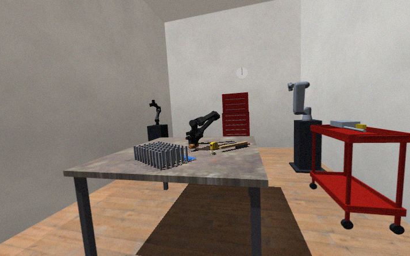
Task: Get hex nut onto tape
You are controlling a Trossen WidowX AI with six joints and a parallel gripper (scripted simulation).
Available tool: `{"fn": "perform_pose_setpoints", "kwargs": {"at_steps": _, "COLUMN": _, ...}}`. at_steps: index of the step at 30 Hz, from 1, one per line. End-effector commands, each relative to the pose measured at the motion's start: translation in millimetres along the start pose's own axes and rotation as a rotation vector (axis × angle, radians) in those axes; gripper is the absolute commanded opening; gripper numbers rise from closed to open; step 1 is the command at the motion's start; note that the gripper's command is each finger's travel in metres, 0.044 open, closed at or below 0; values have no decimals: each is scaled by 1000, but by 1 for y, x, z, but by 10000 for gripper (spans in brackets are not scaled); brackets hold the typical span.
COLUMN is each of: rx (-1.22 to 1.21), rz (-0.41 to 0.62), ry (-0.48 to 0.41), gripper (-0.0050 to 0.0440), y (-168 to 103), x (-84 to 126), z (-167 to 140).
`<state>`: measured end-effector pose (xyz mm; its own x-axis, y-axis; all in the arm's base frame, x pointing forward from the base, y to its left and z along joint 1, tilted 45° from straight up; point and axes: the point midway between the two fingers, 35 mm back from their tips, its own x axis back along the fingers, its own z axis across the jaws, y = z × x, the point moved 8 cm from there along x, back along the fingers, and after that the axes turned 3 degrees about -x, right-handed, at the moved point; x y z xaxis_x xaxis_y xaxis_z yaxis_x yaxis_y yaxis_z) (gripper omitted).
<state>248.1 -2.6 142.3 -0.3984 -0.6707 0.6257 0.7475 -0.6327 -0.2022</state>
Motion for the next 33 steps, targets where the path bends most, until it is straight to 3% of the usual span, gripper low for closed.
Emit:
{"fn": "perform_pose_setpoints", "kwargs": {"at_steps": 1, "rx": 15, "rz": -32, "ry": 19, "gripper": -50, "y": 2, "x": 2, "z": 5}}
{"fn": "perform_pose_setpoints", "kwargs": {"at_steps": 33, "rx": 25, "rz": -35, "ry": 27, "gripper": -50, "y": 38, "x": -10, "z": 9}}
